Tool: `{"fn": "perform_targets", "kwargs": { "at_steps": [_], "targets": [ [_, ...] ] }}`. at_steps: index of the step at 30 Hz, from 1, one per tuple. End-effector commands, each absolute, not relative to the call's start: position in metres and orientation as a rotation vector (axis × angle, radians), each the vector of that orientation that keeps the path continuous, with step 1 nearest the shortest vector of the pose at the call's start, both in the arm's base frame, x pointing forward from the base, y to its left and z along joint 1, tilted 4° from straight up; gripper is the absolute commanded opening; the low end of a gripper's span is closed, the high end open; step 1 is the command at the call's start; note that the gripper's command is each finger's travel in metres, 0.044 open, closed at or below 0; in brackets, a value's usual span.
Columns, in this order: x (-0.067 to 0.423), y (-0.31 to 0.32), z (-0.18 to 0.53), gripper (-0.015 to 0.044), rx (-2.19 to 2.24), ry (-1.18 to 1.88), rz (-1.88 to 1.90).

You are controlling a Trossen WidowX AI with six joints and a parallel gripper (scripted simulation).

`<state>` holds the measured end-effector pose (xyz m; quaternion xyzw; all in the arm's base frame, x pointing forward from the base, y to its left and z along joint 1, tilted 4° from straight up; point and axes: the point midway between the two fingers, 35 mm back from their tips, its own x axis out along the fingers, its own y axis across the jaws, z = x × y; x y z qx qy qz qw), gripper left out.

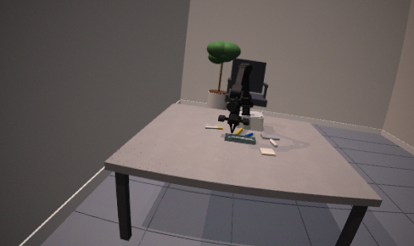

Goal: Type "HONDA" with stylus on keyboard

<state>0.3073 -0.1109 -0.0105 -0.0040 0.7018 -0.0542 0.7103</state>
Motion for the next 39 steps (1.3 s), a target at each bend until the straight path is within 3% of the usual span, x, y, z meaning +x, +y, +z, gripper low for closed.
{"fn": "perform_targets", "kwargs": {
  "at_steps": [1,24,31,39],
  "targets": [
    [0.306,-0.116,-0.011,0.0,-0.023,1.565,-0.107],
    [0.278,-0.087,-0.014,0.0,-0.021,1.567,-0.105],
    [0.282,-0.017,-0.019,0.0,-0.016,1.567,-0.1],
    [0.282,-0.015,-0.02,0.0,-0.016,1.567,-0.1]
  ]
}}
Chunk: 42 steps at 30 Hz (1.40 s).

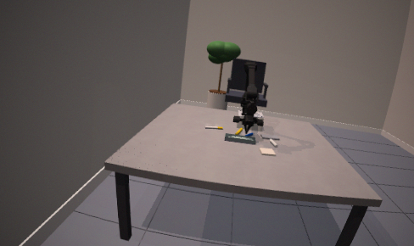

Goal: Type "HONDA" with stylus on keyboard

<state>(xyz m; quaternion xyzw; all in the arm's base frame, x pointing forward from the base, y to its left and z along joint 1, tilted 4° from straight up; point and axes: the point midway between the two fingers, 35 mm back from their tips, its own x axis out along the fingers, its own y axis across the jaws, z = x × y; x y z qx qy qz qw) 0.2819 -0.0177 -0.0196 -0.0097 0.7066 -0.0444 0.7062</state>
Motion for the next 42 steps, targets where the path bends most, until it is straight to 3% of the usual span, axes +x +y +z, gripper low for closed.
{"fn": "perform_targets", "kwargs": {
  "at_steps": [1,9,19,23,27,37,42],
  "targets": [
    [0.282,-0.015,-0.02,0.0,-0.016,1.567,-0.1],
    [0.283,-0.011,0.038,0.0,-0.016,1.567,-0.1],
    [0.285,-0.011,0.036,0.0,-0.02,1.559,-0.099],
    [0.284,-0.011,0.036,0.0105,-0.02,1.56,-0.099],
    [0.284,-0.011,0.036,0.0,-0.02,1.56,-0.099],
    [0.284,-0.011,0.036,0.0,-0.02,1.56,-0.099],
    [0.28,-0.01,0.033,0.0131,-0.119,1.589,0.024]
  ]
}}
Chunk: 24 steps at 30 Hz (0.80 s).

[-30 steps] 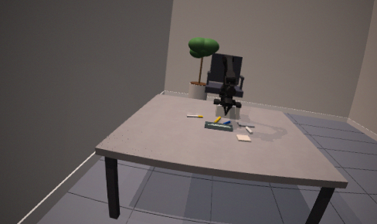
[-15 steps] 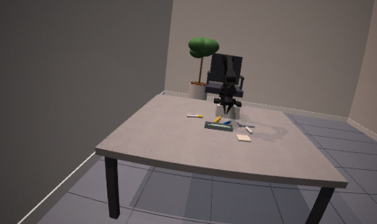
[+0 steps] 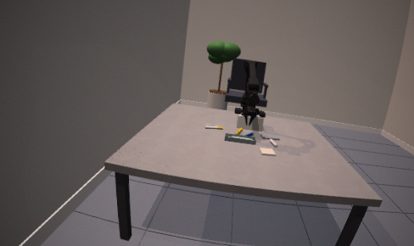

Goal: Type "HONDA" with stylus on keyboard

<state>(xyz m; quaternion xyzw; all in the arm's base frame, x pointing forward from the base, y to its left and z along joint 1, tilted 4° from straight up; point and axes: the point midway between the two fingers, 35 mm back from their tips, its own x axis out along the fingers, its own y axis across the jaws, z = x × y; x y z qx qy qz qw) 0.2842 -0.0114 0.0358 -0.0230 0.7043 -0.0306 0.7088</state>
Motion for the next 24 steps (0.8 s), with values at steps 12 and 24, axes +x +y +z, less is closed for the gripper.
{"fn": "perform_targets", "kwargs": {
  "at_steps": [12,24],
  "targets": [
    [0.242,0.0,0.01,0.015,-0.812,1.484,1.121],
    [0.215,0.01,0.001,0.015,-1.124,1.031,1.824]
  ]
}}
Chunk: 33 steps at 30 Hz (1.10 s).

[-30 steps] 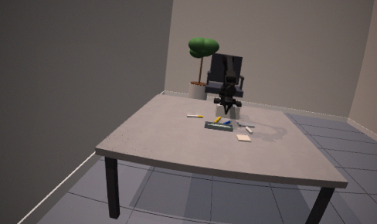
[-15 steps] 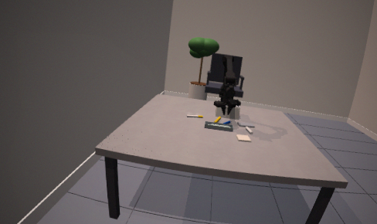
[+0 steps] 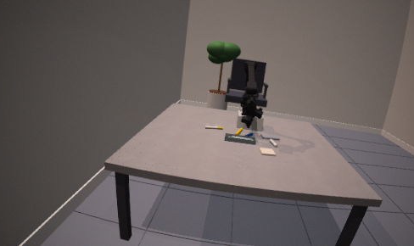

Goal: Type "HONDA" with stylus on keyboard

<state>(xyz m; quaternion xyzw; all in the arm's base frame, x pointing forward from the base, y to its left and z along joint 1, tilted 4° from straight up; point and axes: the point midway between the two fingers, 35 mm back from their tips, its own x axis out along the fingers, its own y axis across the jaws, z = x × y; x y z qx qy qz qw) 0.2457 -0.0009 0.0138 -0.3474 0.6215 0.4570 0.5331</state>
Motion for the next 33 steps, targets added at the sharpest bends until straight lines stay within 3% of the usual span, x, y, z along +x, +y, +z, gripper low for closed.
{"fn": "perform_targets", "kwargs": {
  "at_steps": [1,11,33],
  "targets": [
    [0.214,0.011,0.0,0.015,-1.143,0.987,1.866],
    [0.203,0.017,-0.002,0.015,-1.306,0.523,2.204],
    [0.202,0.017,-0.004,0.015,-1.307,0.519,2.206]
  ]
}}
